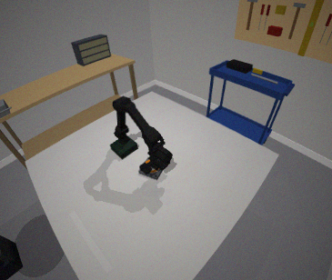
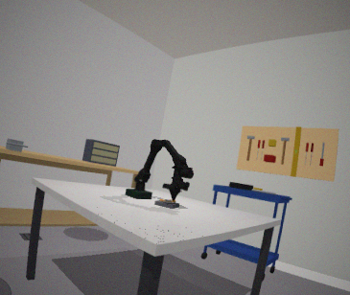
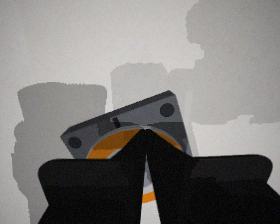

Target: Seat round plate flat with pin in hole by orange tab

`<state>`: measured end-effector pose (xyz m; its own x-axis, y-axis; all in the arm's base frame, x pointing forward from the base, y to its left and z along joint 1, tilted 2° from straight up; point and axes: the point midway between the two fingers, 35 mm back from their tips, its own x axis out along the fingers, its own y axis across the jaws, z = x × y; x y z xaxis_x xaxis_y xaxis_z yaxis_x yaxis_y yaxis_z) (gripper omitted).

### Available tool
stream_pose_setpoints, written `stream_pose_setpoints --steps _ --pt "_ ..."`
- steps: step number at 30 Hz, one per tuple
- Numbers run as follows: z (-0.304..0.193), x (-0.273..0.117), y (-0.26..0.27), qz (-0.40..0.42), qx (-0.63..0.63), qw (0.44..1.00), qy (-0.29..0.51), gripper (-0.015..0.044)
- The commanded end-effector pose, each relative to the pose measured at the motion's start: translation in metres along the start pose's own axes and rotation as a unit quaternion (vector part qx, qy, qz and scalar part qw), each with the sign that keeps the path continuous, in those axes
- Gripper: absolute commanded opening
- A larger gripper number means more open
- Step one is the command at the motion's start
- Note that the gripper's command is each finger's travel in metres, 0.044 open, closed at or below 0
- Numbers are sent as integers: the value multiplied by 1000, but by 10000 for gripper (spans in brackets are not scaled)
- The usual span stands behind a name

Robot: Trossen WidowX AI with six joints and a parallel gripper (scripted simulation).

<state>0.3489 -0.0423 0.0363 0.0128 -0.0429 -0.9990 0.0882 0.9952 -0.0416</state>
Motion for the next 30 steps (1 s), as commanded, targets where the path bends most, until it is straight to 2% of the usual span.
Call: stream_pose_setpoints --steps 1,12,21,30 --pt "2 0 5 3 0 1000 -1 0" --pt "1 0 13 3 0 1000 -1 0" --pt "-5 -44 11 3 0 1000 -1 0" --pt "-7 -39 11 1 -2 1000 5 0"
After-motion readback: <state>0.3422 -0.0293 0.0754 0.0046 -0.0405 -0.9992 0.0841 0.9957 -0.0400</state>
